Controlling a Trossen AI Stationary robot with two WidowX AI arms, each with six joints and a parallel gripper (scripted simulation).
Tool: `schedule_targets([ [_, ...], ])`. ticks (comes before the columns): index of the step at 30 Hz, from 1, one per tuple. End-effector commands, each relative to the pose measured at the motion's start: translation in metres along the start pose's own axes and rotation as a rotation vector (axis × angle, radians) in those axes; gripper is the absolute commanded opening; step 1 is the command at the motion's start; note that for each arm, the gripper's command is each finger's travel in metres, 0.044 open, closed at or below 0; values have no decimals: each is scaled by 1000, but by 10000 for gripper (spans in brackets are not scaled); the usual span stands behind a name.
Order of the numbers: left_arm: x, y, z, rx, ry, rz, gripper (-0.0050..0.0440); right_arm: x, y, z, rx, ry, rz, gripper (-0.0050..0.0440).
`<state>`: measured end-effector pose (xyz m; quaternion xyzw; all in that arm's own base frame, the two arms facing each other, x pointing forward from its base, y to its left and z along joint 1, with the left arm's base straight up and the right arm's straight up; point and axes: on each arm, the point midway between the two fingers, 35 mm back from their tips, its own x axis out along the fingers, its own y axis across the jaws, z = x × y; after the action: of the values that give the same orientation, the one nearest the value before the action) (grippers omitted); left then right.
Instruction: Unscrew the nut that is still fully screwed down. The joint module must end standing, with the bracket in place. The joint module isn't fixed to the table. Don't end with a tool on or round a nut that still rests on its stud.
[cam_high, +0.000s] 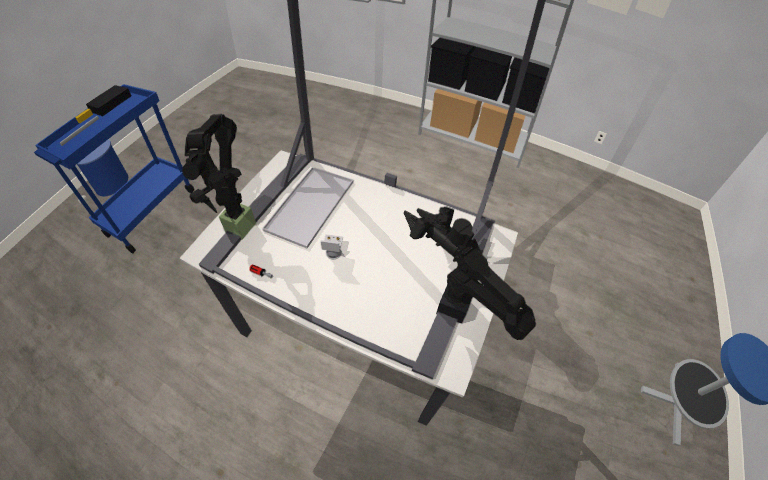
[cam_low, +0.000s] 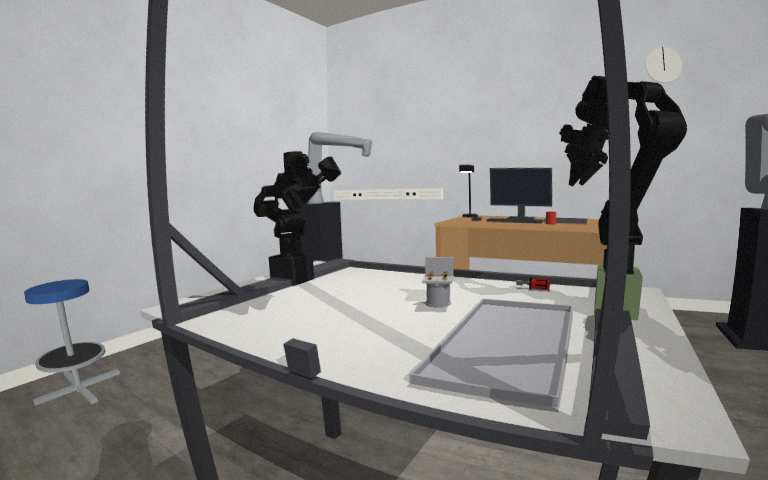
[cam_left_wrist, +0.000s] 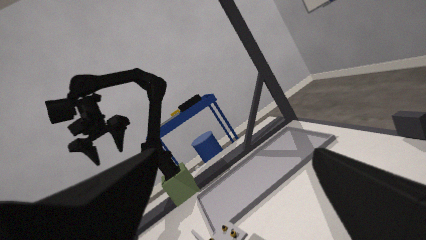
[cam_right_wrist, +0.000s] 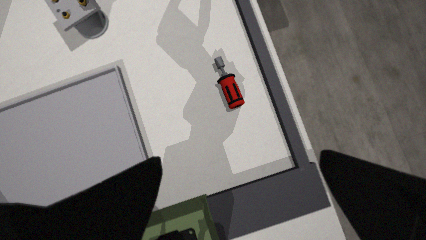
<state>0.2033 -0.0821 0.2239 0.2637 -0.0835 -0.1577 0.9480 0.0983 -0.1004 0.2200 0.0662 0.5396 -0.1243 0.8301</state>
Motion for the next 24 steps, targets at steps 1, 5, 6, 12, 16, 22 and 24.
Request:
schedule_targets([
  [1,6,9,20,-52,-27,-1,400,1,-9,5,21,-30,-44,400],
  [5,19,16,38,-146,-30,-18,400,5,-25,16,47,-83,-113,400],
  [6,23,18,42,-169,-31,-22,400,6,-29,19,52,-97,-130,400],
  [12,39,26,64,-286,-35,-43,400,13,-50,33,89,-161,-215,400],
  [16,39,26,64,-286,-35,-43,400,12,-50,33,88,-162,-215,400],
  [22,71,30,83,-427,-34,-72,400,11,-72,48,139,-260,-311,400],
  [24,82,31,89,-474,-34,-82,400,12,-79,54,154,-291,-338,400],
])
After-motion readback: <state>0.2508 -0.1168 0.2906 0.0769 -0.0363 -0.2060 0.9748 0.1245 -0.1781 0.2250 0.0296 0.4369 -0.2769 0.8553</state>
